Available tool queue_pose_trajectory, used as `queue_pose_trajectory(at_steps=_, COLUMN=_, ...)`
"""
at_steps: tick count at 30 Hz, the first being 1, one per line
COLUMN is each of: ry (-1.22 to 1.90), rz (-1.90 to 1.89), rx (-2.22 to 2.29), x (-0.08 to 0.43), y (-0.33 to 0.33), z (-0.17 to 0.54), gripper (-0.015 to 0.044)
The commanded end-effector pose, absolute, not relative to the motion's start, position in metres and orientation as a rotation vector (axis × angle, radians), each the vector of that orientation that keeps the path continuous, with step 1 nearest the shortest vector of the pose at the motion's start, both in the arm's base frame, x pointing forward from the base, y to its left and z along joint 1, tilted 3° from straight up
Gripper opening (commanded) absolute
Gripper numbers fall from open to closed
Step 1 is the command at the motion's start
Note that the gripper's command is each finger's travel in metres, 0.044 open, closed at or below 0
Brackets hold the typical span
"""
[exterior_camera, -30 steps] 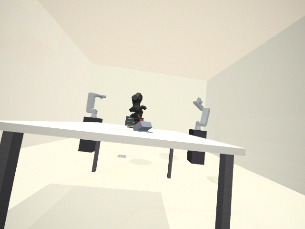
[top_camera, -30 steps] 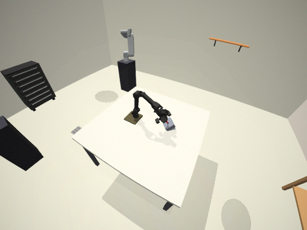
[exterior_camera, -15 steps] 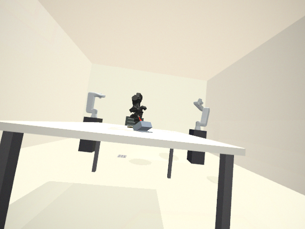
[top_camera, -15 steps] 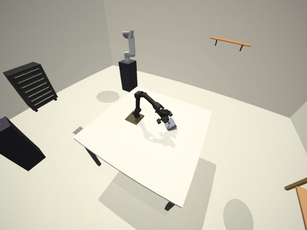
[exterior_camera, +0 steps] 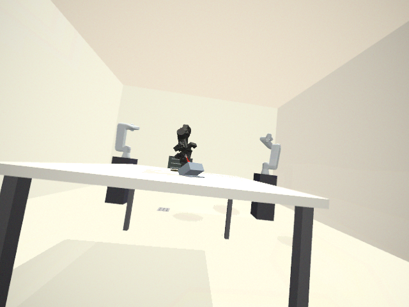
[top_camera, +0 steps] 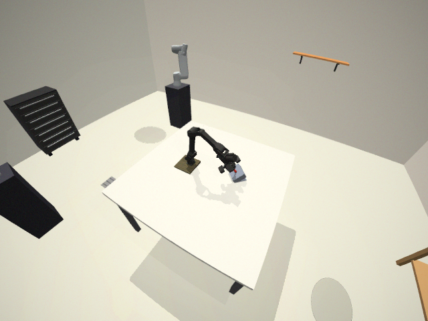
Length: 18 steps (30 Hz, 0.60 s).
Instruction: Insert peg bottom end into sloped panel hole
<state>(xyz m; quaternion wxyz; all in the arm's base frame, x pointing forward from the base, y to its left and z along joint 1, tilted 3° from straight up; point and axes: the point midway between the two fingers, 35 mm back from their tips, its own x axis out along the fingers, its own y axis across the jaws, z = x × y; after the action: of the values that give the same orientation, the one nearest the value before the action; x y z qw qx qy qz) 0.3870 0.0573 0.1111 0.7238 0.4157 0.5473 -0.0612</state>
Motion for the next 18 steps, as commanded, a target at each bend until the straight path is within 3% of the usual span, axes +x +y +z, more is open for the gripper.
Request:
queue_pose_trajectory(at_steps=1, ry=1.208, rz=-0.139, rx=0.919, x=0.3876, y=0.0573, z=0.1091, gripper=0.0)
queue_pose_trajectory(at_steps=18, ry=1.208, rz=-0.139, rx=0.919, x=0.3907, y=0.0602, z=0.1046, gripper=0.0)
